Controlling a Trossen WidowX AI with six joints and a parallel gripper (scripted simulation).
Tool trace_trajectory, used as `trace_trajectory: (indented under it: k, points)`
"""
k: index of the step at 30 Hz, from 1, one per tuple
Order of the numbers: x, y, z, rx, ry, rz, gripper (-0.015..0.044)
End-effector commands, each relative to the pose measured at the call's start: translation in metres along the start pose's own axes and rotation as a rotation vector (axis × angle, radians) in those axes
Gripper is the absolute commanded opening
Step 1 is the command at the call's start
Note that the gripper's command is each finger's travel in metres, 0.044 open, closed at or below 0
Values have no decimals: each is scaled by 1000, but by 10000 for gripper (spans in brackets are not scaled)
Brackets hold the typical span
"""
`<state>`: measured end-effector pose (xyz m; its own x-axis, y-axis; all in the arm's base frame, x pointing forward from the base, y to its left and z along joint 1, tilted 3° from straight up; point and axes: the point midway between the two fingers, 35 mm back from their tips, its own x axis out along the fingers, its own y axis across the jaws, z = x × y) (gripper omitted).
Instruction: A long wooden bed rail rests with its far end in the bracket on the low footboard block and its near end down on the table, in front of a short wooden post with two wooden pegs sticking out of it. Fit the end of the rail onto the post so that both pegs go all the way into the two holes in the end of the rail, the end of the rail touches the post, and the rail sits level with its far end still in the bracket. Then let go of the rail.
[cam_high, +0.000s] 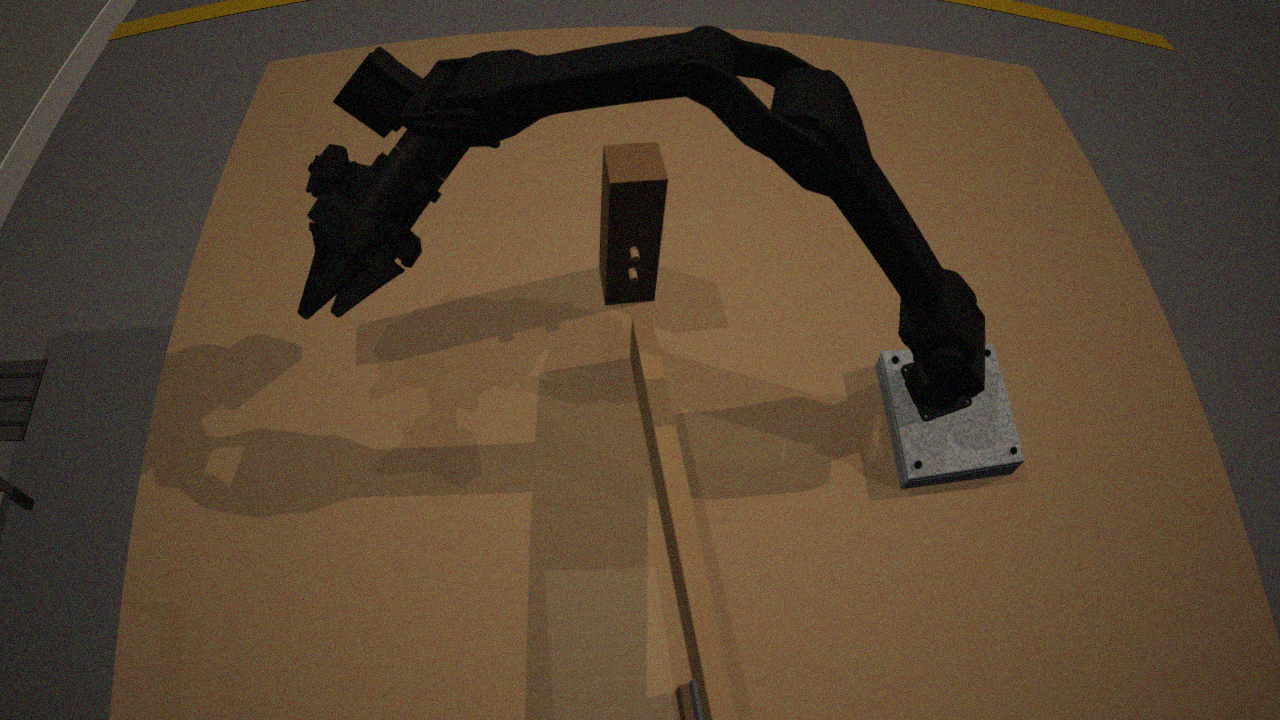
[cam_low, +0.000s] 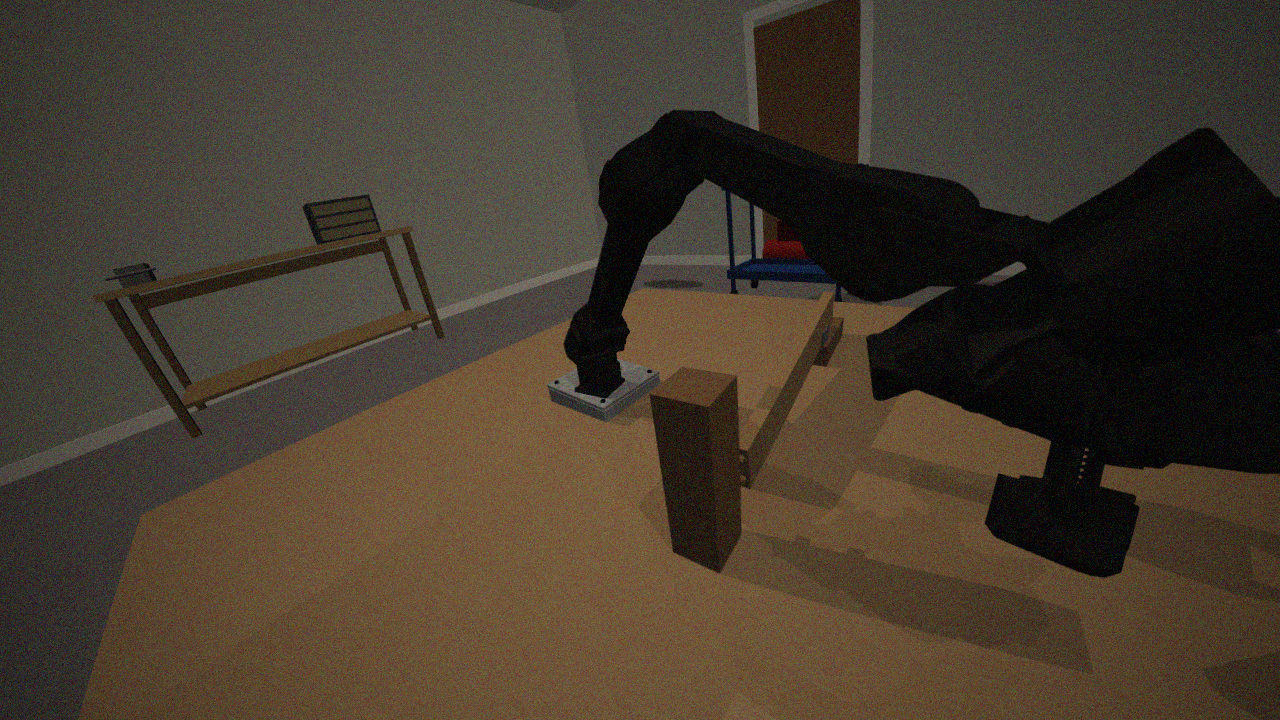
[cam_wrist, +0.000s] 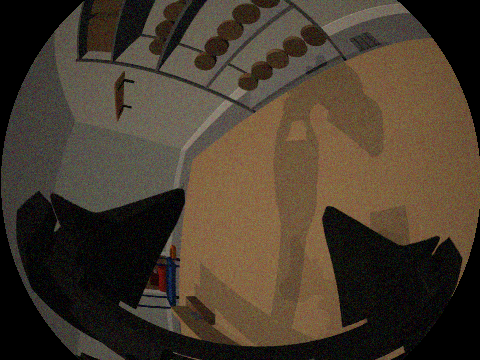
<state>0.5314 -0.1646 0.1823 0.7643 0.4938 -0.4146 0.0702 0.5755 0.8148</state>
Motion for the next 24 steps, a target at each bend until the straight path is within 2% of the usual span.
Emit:
trace_trajectory:
  k: [1, 7, 14, 24]
  points:
    - [-1, 7, -72, -487, 175, -235, 440]
    - [-11, 8, -116, -793, 352, -324, 440]
    - [-35, 7, -172, -1175, 637, -364, 440]
    - [-92, 1, -251, -1718, 1164, -233, 440]
